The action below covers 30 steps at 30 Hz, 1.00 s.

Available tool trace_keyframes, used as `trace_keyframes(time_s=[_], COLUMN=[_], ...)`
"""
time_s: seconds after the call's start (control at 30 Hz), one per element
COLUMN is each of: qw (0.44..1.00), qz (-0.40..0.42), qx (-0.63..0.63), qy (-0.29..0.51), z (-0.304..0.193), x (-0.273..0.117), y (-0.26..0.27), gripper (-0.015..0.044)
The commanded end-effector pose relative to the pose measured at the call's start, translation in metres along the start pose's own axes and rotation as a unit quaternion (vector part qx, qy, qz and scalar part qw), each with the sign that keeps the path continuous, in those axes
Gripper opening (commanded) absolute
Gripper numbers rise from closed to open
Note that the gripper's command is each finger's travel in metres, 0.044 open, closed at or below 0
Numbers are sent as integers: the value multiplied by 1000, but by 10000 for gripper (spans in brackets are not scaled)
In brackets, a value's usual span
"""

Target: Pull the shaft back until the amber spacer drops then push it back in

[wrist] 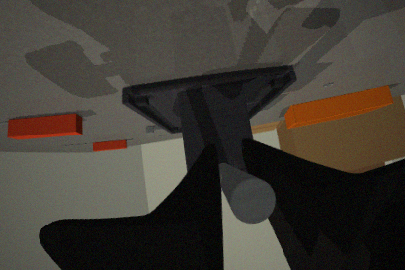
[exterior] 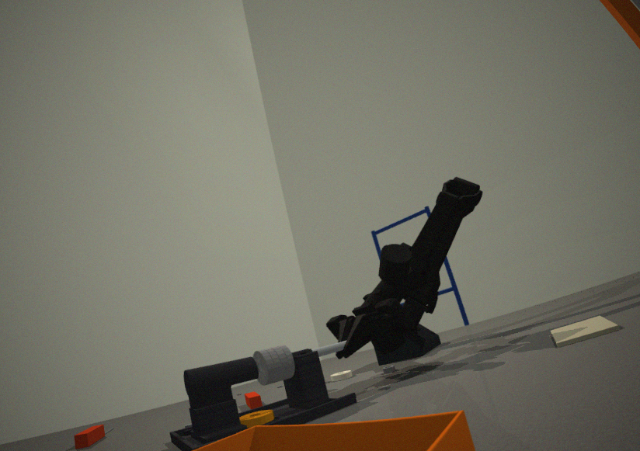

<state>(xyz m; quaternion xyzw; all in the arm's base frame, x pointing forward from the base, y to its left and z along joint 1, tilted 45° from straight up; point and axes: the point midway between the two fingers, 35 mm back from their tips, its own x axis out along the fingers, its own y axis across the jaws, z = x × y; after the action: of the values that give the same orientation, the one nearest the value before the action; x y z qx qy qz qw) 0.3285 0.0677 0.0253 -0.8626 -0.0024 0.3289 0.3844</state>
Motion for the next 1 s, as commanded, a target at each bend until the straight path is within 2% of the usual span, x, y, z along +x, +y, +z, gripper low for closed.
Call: trace_keyframes(time_s=[0.0,0.97], qw=[1000,1000], qz=[0,0], qx=[1,1], qy=[2,2], z=[-2,-7], x=[2,10], y=[-1,-1], gripper=[0,0])
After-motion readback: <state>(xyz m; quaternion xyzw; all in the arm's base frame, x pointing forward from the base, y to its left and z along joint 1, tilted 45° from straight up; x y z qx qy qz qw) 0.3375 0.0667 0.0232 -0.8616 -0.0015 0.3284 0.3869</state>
